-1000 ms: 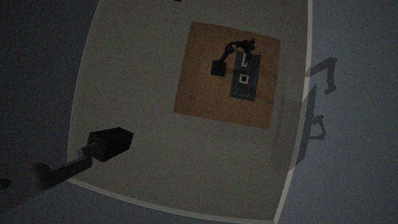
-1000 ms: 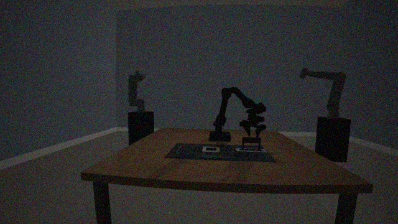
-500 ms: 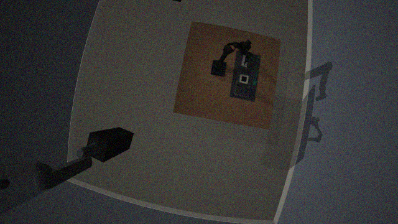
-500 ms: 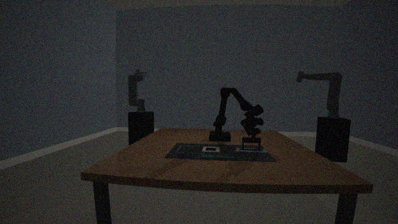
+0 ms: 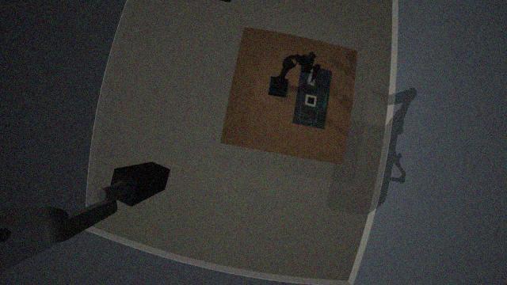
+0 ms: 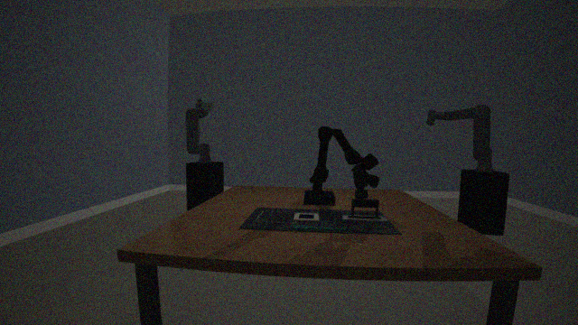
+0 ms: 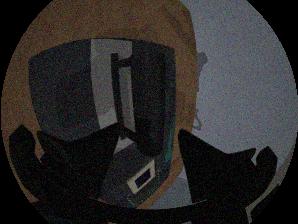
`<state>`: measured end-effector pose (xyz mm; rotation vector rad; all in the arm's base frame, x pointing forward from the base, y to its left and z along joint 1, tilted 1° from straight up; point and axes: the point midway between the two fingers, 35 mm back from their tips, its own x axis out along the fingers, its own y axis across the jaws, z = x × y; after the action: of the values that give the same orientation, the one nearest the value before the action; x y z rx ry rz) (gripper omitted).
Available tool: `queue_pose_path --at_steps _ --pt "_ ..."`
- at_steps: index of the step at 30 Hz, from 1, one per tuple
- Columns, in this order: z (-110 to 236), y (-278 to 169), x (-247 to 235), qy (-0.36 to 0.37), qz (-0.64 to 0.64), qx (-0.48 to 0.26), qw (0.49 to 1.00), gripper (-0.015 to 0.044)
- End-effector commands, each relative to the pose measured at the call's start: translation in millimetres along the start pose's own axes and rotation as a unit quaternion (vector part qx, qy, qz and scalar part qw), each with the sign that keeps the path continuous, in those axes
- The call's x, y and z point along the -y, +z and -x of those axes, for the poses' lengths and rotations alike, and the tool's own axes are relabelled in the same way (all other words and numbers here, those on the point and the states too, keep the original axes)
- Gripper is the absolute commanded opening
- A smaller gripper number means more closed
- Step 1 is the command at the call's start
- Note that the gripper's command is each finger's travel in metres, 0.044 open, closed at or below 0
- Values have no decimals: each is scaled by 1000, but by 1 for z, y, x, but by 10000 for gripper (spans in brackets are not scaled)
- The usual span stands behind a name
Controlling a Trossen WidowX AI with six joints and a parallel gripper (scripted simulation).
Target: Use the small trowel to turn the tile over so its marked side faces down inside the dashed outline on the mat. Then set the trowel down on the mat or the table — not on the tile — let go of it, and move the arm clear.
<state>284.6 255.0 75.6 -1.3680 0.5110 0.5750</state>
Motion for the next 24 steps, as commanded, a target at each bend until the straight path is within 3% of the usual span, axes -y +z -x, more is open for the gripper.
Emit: queue_pose_path --at_steps 1,24 --pt "4 -4 -1 -16 47 1 999 300" --pt "-24 -3 0 -15 64 4 998 300"
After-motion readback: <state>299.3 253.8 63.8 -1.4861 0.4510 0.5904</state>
